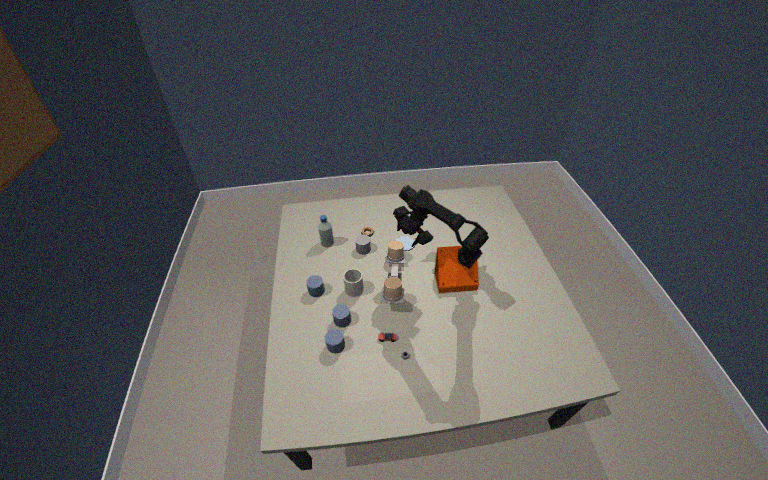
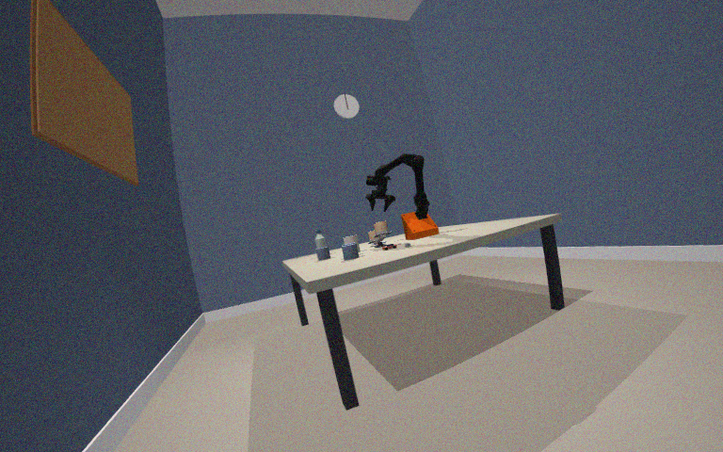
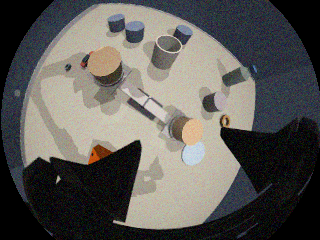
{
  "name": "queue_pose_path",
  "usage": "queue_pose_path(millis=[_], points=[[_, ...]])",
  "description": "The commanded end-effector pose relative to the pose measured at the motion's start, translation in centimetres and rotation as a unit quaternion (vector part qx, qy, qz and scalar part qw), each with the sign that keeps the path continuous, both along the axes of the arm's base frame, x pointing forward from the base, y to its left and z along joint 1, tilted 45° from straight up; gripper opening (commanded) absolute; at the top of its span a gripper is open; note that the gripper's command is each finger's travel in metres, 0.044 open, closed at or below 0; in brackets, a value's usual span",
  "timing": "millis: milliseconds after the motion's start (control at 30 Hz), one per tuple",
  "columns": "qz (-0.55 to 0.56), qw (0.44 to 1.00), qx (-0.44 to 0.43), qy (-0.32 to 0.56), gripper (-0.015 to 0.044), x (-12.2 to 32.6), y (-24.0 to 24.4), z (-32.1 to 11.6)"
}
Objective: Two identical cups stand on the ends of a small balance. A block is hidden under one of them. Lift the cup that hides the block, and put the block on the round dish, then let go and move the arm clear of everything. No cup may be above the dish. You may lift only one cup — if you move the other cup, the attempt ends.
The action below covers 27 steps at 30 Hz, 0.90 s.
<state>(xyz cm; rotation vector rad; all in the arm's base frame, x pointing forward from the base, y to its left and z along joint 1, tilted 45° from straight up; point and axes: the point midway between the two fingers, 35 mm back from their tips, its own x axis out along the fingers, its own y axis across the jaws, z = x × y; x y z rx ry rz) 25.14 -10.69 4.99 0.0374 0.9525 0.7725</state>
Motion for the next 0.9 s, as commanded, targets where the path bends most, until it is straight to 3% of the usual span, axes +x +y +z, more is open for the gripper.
queue_pose_path(millis=[0, 667, 867], points=[[0.061, 0.998, -0.014, -0.017, 0.044, 0.9, -0.3, -1.3], [0.369, 0.92, -0.038, -0.129, 0.044, 4.2, 0.1, -10.5], [0.39, 0.91, -0.037, -0.138, 0.044, 4.4, 0.2, -11.3]])
